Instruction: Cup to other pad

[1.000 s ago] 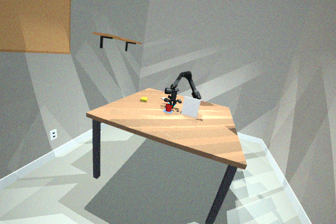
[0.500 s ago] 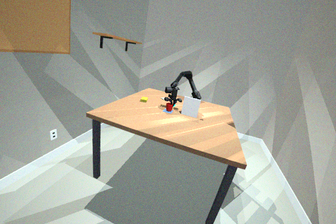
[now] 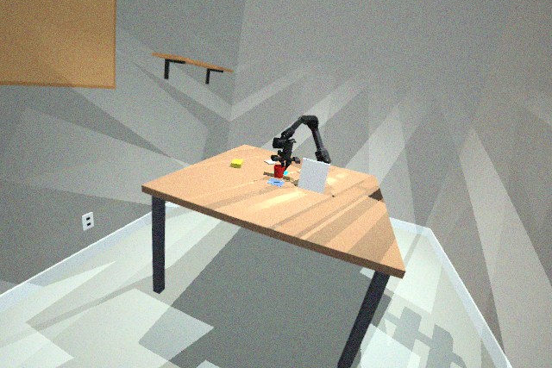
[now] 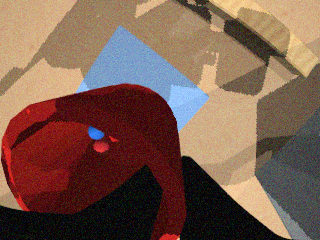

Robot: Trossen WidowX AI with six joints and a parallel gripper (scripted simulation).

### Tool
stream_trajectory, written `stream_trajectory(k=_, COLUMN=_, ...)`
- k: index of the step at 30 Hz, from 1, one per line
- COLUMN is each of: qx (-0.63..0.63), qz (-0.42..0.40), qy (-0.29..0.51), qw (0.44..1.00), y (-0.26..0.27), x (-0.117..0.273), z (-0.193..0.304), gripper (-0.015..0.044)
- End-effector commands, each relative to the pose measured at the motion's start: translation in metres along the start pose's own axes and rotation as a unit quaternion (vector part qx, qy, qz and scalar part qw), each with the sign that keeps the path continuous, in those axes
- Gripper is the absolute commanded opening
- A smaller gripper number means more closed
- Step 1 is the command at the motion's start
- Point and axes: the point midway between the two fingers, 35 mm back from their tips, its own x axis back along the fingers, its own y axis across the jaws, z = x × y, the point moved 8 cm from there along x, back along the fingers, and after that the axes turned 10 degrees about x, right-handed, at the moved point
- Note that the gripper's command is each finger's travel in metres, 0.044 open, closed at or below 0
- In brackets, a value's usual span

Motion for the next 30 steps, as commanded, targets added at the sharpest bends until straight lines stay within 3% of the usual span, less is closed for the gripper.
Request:
stream_trajectory(k=1, qx=-0.003, qz=-0.001, qy=0.002, qw=1.0, y=0.0, x=0.002, z=0.0, gripper=0.0)
stream_trajectory(k=30, qx=-0.002, qz=-0.001, qy=0.001, qw=1.0, y=-0.012, x=0.001, z=-0.022, gripper=0.0)
